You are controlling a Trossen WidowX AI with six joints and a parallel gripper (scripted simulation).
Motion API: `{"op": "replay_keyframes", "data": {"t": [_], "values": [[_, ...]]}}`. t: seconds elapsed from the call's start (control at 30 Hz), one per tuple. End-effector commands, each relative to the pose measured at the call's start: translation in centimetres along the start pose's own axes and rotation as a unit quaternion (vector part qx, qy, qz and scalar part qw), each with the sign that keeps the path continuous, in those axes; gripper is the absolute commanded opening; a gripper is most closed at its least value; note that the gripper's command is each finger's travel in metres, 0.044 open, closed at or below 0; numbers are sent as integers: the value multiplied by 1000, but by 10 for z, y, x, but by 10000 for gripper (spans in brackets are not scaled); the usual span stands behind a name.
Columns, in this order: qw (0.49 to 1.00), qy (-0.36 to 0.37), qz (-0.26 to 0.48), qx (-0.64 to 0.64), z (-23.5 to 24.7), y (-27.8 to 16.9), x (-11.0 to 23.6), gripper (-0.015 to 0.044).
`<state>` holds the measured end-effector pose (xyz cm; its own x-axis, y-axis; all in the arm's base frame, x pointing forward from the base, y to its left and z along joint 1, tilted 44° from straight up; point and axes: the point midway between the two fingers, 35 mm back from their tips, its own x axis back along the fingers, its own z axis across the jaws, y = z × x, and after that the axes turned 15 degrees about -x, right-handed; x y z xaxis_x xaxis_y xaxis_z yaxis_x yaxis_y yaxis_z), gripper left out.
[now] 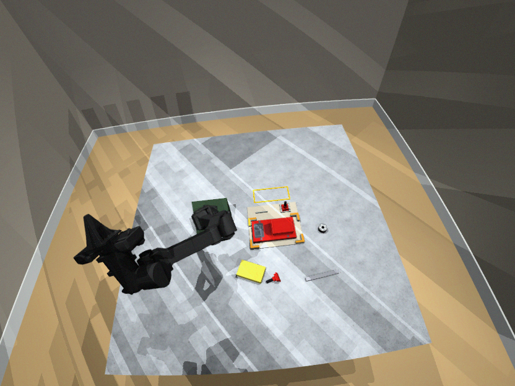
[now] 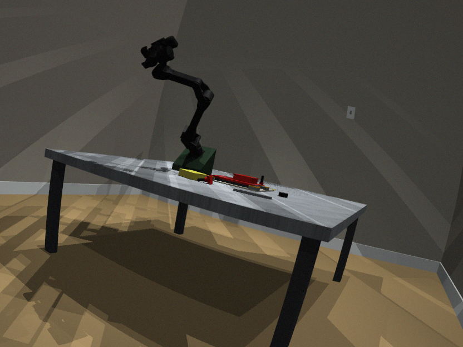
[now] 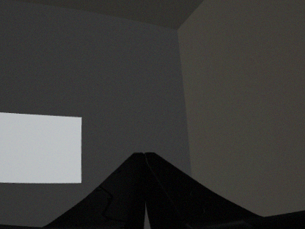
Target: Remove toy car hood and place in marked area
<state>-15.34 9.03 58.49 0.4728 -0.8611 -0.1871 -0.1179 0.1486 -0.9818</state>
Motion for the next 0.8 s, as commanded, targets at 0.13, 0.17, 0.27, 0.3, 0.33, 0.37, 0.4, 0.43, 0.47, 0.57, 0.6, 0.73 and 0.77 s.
{"op": "replay_keyframes", "data": {"t": [0.13, 0.17, 0.27, 0.3, 0.33, 0.37, 0.4, 0.43, 0.47, 0.57, 0.6, 0.73, 0.77], "values": [[998, -44, 10, 44, -22, 0, 8, 131], [996, -64, 16, 63, -32, -1, 12, 157], [983, -127, 39, 123, -63, -1, 29, 236], [978, -147, 48, 142, -73, -1, 36, 263], [975, -161, 56, 143, -77, -1, 40, 289], [970, -180, 67, 146, -83, -1, 46, 315], [965, -200, 77, 154, -91, -1, 53, 341], [957, -219, 86, 169, -101, 0, 62, 368], [949, -238, 95, 185, -110, 1, 71, 394], [920, -293, 125, 228, -134, 4, 101, 440], [909, -311, 137, 241, -142, 5, 112, 440], [869, -353, 192, 289, -159, 3, 144, 440], [856, -367, 205, 300, -164, 4, 156, 440]]}}
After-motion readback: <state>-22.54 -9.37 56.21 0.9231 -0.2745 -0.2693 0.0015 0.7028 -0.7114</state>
